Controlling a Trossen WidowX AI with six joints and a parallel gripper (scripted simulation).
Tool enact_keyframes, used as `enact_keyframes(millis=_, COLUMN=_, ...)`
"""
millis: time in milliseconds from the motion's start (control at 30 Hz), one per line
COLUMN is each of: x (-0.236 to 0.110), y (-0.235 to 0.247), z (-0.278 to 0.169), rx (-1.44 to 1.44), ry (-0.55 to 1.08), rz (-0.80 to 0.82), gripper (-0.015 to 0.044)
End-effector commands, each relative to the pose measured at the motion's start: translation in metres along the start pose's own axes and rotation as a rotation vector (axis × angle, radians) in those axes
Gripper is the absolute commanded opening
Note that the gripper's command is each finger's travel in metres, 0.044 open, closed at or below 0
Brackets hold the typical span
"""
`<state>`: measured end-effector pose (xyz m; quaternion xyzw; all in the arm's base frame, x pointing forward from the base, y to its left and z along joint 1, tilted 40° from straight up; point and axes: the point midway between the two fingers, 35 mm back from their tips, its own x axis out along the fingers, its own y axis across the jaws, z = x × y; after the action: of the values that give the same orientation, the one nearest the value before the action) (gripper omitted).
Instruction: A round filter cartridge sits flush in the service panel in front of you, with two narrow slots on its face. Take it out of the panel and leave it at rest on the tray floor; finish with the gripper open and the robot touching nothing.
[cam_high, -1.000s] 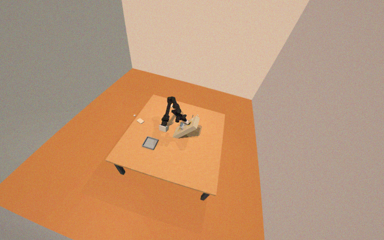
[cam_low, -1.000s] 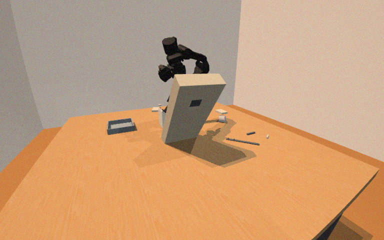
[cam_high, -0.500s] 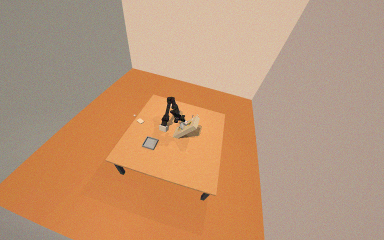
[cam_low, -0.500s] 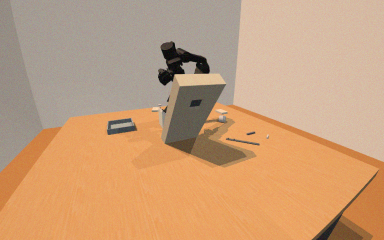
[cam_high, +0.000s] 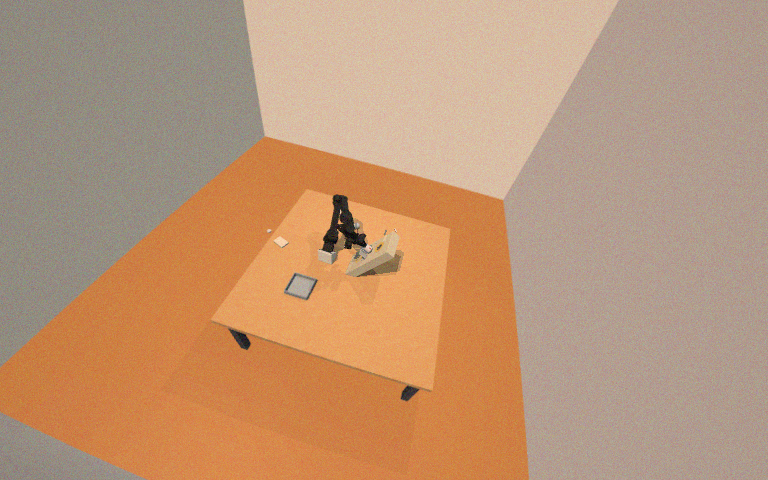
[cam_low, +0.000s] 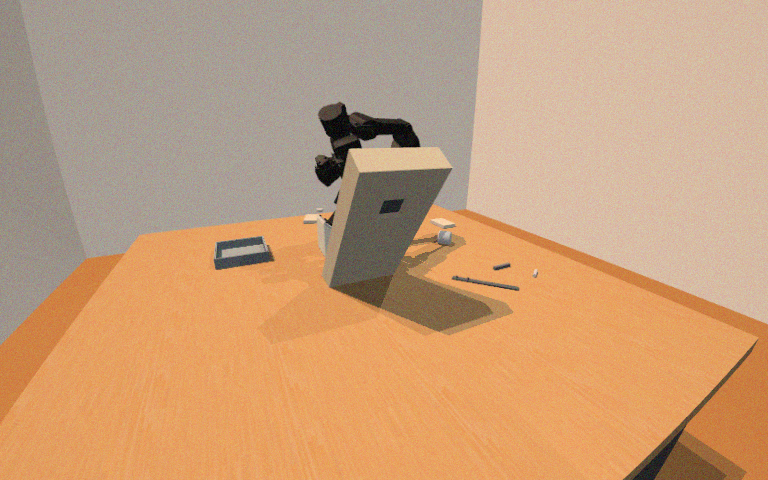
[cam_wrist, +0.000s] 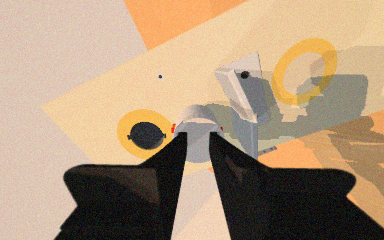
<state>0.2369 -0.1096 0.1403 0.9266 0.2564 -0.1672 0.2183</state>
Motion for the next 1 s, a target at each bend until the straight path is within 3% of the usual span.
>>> enact_keyframes(millis=0, x=0.000, y=0.002, z=-0.001, rx=-0.004, ry=0.000, rz=0.002, gripper=0.0079)
enact_keyframes(millis=33, x=0.000, y=0.002, z=-0.001, rx=-0.004, ry=0.000, rz=0.002, gripper=0.0104)
enact_keyframes(millis=500, x=-0.001, y=-0.002, z=-0.001, rx=-0.019, ry=0.005, rz=0.011, gripper=0.0104)
enact_keyframes(millis=733, x=-0.010, y=0.059, z=-0.029, rx=-0.022, ry=0.005, rz=0.013, gripper=0.0104)
enact_keyframes(millis=867, x=-0.011, y=0.065, z=-0.032, rx=-0.022, ry=0.006, rz=0.013, gripper=0.0104)
enact_keyframes(millis=967, x=-0.018, y=0.075, z=-0.036, rx=-0.026, ry=0.004, rz=0.014, gripper=0.0183)
